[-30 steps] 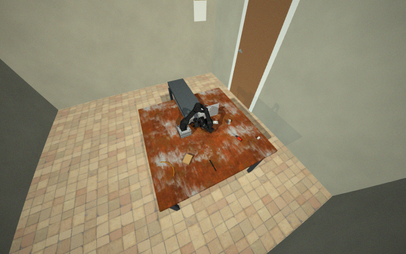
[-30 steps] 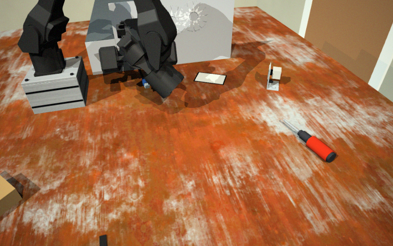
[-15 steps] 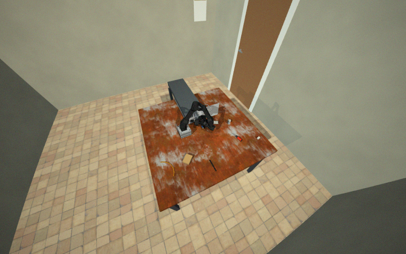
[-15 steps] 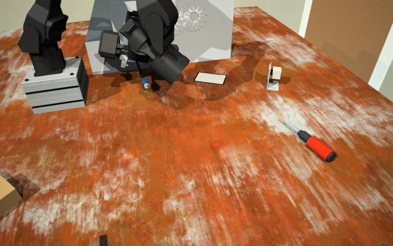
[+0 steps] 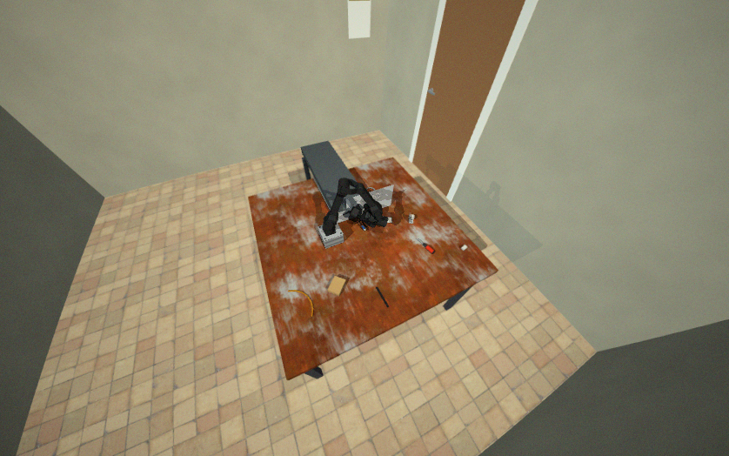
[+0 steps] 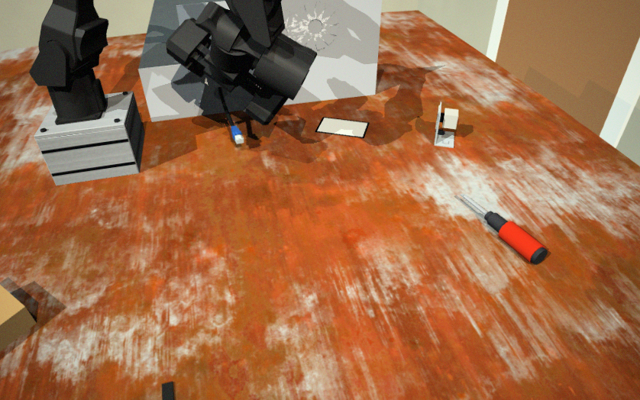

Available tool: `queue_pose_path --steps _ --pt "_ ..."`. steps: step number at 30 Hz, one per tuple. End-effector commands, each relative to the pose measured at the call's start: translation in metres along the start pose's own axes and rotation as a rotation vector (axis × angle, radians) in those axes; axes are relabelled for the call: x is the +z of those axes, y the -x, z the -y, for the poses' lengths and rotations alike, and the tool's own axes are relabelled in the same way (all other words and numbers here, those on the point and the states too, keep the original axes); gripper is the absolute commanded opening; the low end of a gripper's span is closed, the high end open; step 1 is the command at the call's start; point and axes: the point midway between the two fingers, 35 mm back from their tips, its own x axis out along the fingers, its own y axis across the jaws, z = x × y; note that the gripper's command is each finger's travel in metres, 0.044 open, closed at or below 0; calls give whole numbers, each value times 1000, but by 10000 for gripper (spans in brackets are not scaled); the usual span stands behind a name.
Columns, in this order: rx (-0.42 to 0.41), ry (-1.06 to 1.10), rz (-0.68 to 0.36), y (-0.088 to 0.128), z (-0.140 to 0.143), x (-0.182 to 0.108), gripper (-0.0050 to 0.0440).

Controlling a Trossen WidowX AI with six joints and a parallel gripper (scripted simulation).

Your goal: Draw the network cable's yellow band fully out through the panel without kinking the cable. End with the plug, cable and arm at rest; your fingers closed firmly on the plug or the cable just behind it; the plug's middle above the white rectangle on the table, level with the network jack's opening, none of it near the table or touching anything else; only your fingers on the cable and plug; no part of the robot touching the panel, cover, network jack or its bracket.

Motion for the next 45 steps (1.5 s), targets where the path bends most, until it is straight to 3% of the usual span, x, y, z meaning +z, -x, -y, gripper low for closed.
queue_pose_path --steps 1,15,24,26,40,43,45 --pt "-76 -140 -55 7 -2 4 440" --pt "-247 -635 -141 12 -6 5 440" --pt "-397 -973 -136 16 -9 6 440" --pt "-397 -973 -136 16 -9 6 440" --pt "-668 -1518 16 24 -15 11 440" --pt "-685 -1552 33 24 -16 11 440" --pt "-735 -1660 90 25 -17 13 440"
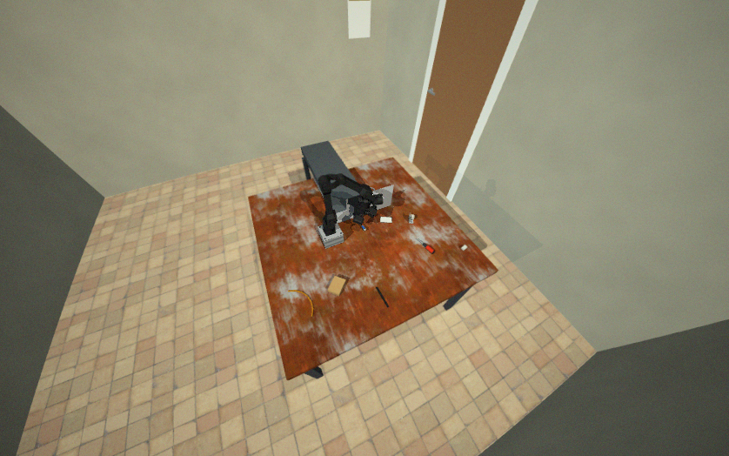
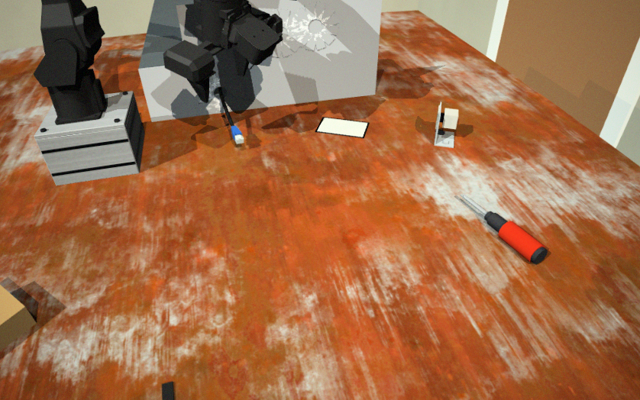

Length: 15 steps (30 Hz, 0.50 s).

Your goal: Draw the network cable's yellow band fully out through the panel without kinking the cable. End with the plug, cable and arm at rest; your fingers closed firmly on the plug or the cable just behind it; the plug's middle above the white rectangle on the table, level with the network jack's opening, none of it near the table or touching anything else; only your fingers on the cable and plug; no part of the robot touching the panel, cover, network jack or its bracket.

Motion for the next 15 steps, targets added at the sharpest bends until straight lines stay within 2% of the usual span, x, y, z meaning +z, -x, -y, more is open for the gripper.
queue_pose_path --steps 1,13,15 --pt "-23 -162 81 7 -2 -1 440" --pt "-7 -631 229 16 -6 -4 440" --pt "-7 -631 229 16 -6 -4 440"
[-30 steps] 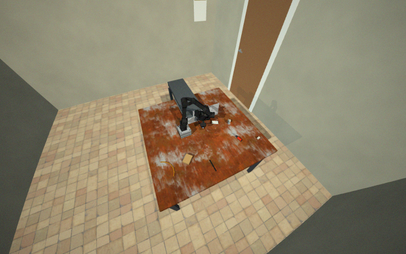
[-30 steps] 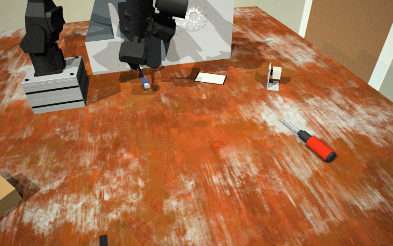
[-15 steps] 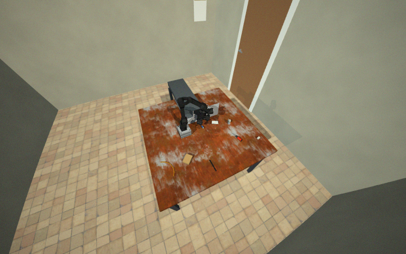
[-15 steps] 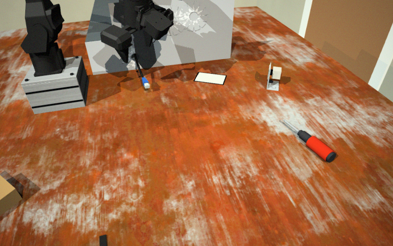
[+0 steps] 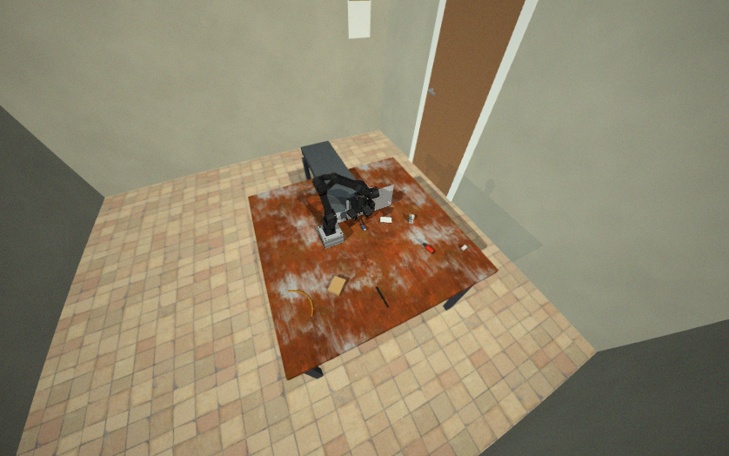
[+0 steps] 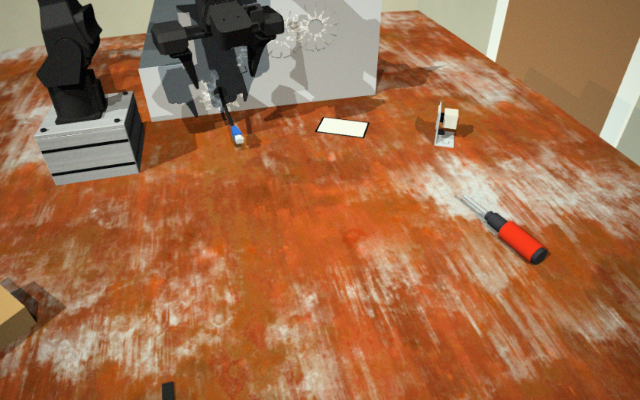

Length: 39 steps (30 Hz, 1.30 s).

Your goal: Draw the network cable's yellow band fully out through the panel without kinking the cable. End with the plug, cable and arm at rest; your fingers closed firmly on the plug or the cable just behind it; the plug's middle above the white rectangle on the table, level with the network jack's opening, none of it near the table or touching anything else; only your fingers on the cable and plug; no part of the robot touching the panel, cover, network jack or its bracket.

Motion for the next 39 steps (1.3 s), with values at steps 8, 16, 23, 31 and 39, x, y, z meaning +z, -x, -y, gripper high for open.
queue_pose_path --steps 8,16,23,31,39 --pt "18 -139 53 2 -1 0 440" --pt "8 -140 50 -48 -1 2 440" --pt "11 -141 50 -51 -2 3 440" --pt "9 -140 50 -64 -2 3 440" --pt "9 -140 50 -74 -2 4 440"
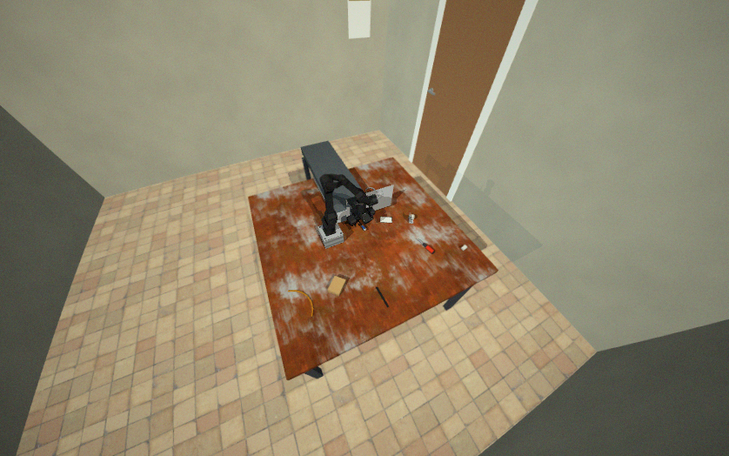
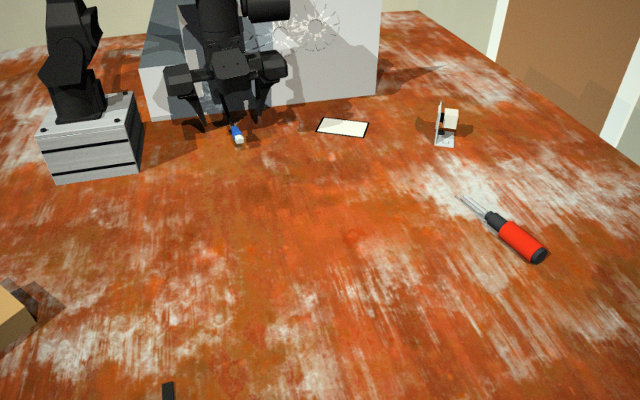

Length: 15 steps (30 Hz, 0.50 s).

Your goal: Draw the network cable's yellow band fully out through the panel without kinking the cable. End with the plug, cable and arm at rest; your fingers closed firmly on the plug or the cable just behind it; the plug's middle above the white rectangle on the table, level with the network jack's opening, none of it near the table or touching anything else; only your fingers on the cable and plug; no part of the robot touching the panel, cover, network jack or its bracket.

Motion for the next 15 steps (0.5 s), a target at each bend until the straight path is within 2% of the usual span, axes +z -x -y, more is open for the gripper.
queue_pose_path --steps 1,15 --pt "-3 -3 5 -7 1 0 440" --pt "-4 -3 5 -27 2 0 440"
